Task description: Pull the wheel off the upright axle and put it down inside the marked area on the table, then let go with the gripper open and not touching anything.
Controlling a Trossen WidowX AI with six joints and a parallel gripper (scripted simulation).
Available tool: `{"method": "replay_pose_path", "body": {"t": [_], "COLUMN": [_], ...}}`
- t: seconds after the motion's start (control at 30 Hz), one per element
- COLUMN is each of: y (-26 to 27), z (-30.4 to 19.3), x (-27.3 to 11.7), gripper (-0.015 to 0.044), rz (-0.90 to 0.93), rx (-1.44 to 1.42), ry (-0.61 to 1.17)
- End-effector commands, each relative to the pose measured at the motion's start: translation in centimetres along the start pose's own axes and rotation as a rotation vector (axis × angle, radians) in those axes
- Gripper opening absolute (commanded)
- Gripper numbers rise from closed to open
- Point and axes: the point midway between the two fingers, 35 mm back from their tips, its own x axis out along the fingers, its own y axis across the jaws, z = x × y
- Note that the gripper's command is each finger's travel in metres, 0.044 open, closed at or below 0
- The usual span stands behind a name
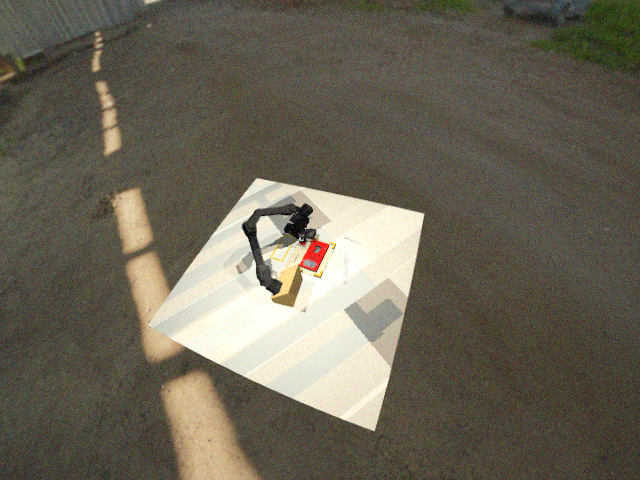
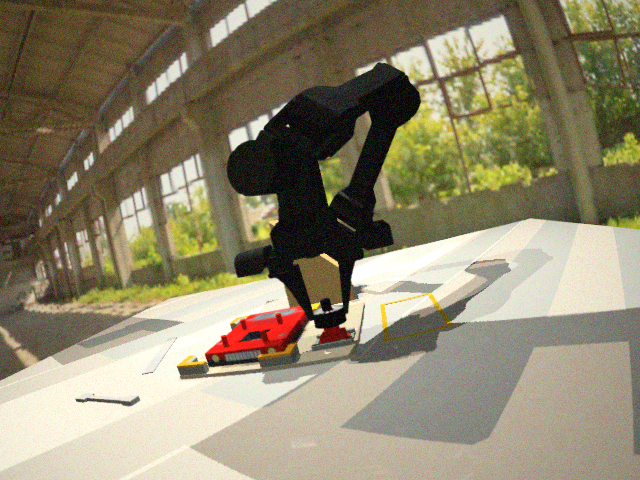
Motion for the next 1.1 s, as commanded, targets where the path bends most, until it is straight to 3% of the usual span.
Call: {"method": "replay_pose_path", "body": {"t": [0.0,0.23,1.07], "y": [0.03,0.03,0.00], "z": [0.01,0.02,0.04], "x": [-0.02,-0.14,-0.95], "gripper": [0.0148,0.0000,0.0000], "rz": [-0.001,0.000,0.000], "rx": [-0.002,-0.001,0.001], "ry": [0.001,0.001,-0.001]}}
